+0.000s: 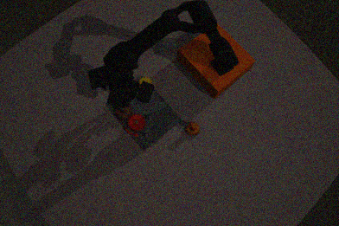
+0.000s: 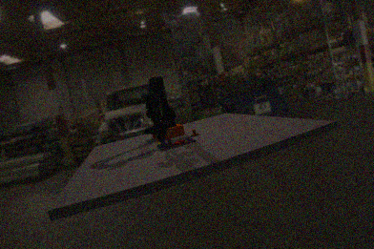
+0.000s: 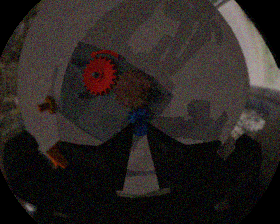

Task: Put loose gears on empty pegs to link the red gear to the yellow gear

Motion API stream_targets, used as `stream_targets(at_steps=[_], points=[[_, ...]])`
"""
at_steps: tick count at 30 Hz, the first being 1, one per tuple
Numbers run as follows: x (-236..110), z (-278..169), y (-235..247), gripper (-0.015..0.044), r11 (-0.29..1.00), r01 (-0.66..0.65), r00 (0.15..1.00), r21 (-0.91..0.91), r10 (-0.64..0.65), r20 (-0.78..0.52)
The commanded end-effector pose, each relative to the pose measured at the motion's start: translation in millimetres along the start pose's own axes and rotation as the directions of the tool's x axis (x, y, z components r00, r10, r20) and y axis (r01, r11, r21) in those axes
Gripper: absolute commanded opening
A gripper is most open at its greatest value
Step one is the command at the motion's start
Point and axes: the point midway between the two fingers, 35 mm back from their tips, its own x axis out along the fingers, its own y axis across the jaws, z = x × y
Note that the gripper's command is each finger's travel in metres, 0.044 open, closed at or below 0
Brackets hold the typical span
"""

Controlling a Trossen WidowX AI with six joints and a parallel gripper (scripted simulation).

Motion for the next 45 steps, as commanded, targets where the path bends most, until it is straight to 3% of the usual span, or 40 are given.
stream_targets(at_steps=[1, 10, 14, 17, 26, 33, 45], points=[[-1.5, 0.2, -0.3, 0.0140, 0.999, 0.002, 1.000, -0.054, -0.002, -0.001], [-46.9, 1.0, -0.2, 0.0140, 0.982, 0.002, 1.000, -0.186, -0.002, -0.001], [-48.7, 0.9, -0.1, 0.0140, 0.982, 0.002, 1.000, -0.191, -0.002, -0.001], [-41.1, 13.8, 23.4, 0.0219, 0.985, -0.003, 1.000, -0.173, 0.003, 0.000], [-45.6, 47.5, 165.6, 0.0440, 0.977, -0.011, 1.000, -0.212, 0.012, 0.005], [-41.1, 25.6, 258.3, 0.0440, 0.970, -0.019, 1.000, -0.242, 0.020, 0.002], [-27.9, 24.5, 259.7, 0.0440, 0.970, -0.019, 1.000, -0.243, 0.020, 0.002]])
